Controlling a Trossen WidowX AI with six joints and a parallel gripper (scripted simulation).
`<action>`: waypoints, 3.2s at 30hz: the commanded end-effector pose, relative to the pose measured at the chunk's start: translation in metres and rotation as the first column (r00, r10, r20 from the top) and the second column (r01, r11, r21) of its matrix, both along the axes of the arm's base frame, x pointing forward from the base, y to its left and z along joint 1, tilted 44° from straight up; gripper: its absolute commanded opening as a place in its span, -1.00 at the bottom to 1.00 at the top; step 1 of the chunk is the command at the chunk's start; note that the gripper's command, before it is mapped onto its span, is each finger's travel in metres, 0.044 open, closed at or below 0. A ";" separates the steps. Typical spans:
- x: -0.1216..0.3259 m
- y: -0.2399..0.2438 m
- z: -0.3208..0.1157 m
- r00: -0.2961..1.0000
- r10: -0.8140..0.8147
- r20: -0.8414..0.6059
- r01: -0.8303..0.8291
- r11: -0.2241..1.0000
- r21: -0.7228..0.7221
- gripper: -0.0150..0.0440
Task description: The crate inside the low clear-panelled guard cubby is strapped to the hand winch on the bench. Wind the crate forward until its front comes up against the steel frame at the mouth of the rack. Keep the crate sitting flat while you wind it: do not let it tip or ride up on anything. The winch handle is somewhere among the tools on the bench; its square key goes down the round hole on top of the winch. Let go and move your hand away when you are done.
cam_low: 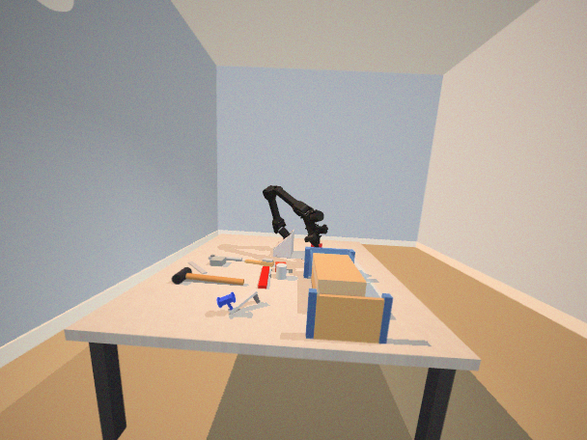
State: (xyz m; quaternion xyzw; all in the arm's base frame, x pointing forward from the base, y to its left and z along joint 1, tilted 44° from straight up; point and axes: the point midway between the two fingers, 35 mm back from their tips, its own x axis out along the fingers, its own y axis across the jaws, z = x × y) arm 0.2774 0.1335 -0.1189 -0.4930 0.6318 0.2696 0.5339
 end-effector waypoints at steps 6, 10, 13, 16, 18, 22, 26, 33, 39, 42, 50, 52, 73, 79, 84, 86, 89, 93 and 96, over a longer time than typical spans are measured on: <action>0.012 0.012 -0.011 1.000 0.004 0.010 -0.004 1.000 0.009 -0.49; 0.015 0.016 -0.015 1.000 0.004 0.010 -0.004 1.000 0.010 -0.49; 0.017 0.019 -0.017 1.000 0.004 0.010 -0.004 1.000 0.010 -0.49; 0.018 0.022 -0.020 1.000 0.004 0.011 -0.004 1.000 0.010 -0.49; 0.019 0.024 -0.022 1.000 0.004 0.011 -0.004 1.000 0.011 -0.49; 0.021 0.029 -0.026 1.000 0.004 0.011 -0.004 1.000 0.011 -0.49; 0.022 0.033 -0.030 1.000 0.004 0.011 -0.004 1.000 0.012 -0.49; 0.024 0.041 -0.037 1.000 0.004 0.012 -0.004 1.000 0.013 -0.49; 0.024 0.048 -0.043 1.000 0.004 0.012 -0.004 1.000 0.013 -0.49; 0.024 0.052 -0.046 1.000 0.004 0.012 -0.004 1.000 0.014 -0.49; 0.023 0.061 -0.054 1.000 0.004 0.012 -0.004 1.000 0.015 -0.49; 0.022 0.064 -0.056 1.000 0.004 0.012 -0.004 1.000 0.015 -0.49; 0.010 0.088 -0.074 1.000 0.004 0.012 -0.004 1.000 0.019 -0.49; 0.005 0.094 -0.079 1.000 0.004 0.012 -0.004 1.000 0.020 -0.49; 0.000 0.100 -0.083 1.000 0.004 0.012 -0.004 1.000 0.021 -0.49; -0.002 0.102 -0.084 1.000 0.004 0.011 -0.004 1.000 0.021 -0.49; -0.005 0.104 -0.086 1.000 0.004 0.011 -0.004 1.000 0.021 -0.49; -0.009 0.108 -0.088 1.000 0.004 0.011 -0.004 1.000 0.022 -0.49; -0.013 0.111 -0.090 1.000 0.004 0.011 -0.004 1.000 0.022 -0.49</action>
